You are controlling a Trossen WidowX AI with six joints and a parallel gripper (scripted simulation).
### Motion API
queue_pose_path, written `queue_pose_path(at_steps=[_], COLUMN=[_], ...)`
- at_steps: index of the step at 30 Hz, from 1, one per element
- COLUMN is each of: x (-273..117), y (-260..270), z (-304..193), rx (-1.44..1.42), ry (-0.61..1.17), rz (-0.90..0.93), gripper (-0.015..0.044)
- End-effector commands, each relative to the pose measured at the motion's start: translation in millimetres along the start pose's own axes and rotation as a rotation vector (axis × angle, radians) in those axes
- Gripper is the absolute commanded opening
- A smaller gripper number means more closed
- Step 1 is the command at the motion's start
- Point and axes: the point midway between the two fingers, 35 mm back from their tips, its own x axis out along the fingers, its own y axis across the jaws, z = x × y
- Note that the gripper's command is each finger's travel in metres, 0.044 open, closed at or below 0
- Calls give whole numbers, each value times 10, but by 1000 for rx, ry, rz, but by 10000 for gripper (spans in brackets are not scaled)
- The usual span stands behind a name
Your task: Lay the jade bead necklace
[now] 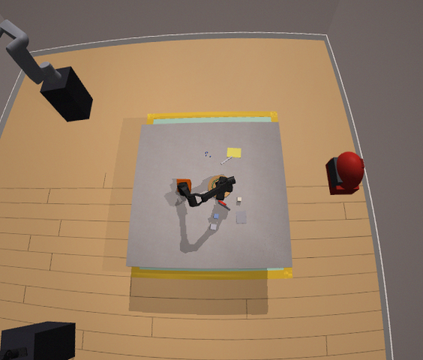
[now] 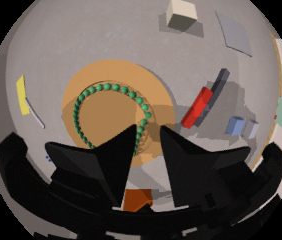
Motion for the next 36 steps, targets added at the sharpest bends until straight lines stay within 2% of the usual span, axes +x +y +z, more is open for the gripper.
queue_pose_path(at_steps=[1, 6, 28, 33, 36], x=[118, 61, 349, 327, 327], y=[-9, 1, -12, -15, -15], z=[25, 38, 25, 45, 45], rx=[-5, 5, -5, 5, 5], ry=[-3, -7, -3, -4, -4], rz=[-3, 3, -4, 1, 1], gripper=[120, 120, 120, 0, 0])
